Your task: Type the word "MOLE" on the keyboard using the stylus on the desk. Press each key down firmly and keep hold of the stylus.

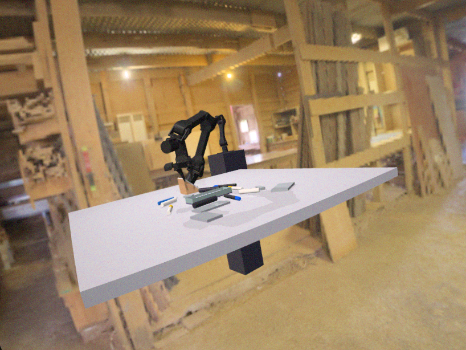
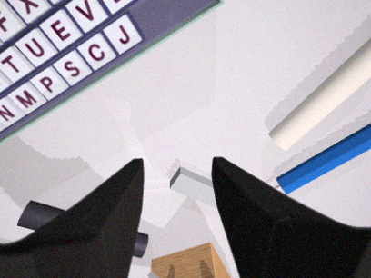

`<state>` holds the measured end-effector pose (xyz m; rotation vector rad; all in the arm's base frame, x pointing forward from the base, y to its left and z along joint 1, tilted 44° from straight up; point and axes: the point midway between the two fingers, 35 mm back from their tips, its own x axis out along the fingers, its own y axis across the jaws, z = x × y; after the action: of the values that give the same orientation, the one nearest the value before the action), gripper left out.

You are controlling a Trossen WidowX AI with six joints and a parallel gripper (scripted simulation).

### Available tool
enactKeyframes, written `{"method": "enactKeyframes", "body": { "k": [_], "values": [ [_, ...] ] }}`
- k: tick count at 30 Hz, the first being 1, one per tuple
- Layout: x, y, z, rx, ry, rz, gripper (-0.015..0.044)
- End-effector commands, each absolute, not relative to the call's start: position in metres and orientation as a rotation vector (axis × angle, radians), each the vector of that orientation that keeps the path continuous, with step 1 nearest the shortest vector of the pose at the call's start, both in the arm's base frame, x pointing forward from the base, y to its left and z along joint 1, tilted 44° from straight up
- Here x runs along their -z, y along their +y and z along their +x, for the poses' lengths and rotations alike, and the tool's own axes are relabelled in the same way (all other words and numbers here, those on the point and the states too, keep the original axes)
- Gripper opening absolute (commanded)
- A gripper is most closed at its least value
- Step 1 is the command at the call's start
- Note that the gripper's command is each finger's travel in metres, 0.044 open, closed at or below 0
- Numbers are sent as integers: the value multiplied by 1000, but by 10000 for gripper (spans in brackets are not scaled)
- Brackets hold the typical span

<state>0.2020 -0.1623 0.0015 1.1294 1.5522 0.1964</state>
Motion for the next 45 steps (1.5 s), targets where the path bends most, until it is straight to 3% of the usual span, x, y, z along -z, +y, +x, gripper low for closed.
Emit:
{"method": "enactKeyframes", "body": {
  "k": [1,11,45],
  "values": [
    [27,-180,169,-69,1663,1368,150],
    [92,-187,81,119,1894,1993,150],
    [110,-167,87,119,1898,2003,150]
  ]
}}
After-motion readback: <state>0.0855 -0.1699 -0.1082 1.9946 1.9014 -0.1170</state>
